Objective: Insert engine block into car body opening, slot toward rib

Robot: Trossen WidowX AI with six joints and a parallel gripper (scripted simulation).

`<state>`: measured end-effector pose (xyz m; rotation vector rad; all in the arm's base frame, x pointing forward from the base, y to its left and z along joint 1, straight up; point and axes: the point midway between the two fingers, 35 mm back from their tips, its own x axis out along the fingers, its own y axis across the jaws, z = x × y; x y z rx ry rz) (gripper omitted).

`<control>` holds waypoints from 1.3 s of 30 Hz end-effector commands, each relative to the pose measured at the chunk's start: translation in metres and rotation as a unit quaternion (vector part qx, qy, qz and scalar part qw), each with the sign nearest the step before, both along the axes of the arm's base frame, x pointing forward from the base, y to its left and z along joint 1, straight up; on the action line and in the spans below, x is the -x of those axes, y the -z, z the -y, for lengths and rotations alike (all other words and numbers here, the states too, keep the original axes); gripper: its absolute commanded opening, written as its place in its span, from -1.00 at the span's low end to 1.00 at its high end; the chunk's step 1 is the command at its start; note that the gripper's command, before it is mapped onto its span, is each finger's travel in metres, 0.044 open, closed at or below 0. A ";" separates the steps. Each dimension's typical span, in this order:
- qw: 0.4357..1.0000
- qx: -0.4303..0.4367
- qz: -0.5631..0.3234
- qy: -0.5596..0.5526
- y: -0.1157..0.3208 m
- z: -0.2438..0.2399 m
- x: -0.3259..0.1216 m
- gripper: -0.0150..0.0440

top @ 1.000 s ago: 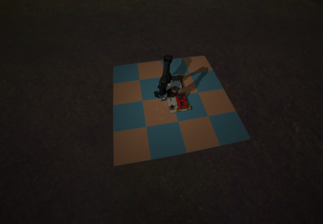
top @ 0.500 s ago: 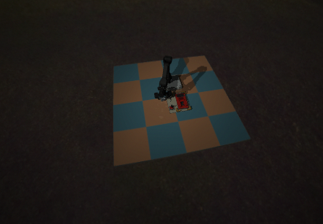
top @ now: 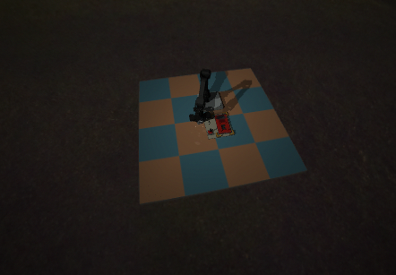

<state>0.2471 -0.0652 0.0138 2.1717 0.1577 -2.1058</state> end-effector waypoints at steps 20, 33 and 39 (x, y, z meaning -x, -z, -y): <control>1.000 0.002 0.000 -0.002 -0.039 0.000 -0.005 -0.49; 1.000 0.002 0.000 -0.002 -0.079 -0.002 -0.004 -0.49; 1.000 0.002 0.000 -0.002 -0.098 -0.004 -0.001 -0.49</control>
